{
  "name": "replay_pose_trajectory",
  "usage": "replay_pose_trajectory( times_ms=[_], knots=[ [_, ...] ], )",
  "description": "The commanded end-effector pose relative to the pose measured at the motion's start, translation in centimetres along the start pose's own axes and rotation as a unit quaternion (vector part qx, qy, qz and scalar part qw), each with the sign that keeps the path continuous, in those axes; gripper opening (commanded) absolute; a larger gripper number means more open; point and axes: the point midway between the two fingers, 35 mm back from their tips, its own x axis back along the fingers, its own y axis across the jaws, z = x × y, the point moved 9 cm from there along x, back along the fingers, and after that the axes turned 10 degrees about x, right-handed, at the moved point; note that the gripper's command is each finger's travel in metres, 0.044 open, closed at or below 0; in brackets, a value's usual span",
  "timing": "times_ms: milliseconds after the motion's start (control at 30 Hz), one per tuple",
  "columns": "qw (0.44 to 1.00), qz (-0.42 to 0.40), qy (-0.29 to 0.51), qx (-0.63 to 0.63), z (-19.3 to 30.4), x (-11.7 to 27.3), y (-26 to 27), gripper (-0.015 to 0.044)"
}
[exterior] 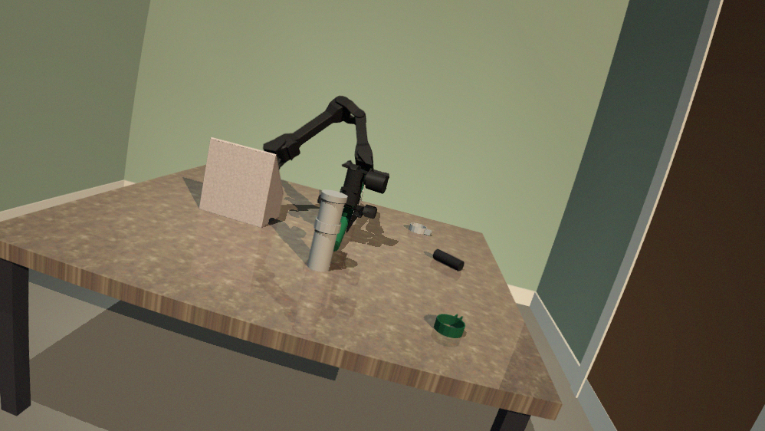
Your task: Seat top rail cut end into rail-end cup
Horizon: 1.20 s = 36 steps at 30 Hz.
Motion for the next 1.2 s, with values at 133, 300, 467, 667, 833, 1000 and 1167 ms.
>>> replay_pose_trajectory(
  times_ms=[133,300,467,667,833,1000,1167],
  knots=[
    [0.999,-0.001,0.036,-0.001,0.1,2.0,0.0,0.0],
    [0.995,-0.013,0.094,-0.008,-0.1,4.6,0.3,0.0],
    [0.991,-0.024,0.134,-0.014,-0.2,6.4,0.6,0.0],
    [0.991,-0.024,0.134,-0.014,-0.2,6.4,0.6,0.0],
    [0.992,-0.027,0.126,-0.016,-0.4,6.0,0.7,0.0],
    [0.992,-0.028,0.123,-0.016,-0.4,5.9,0.8,0.0],
    [0.992,-0.028,0.123,-0.016,-0.4,5.9,0.7,0.0]
  ],
)
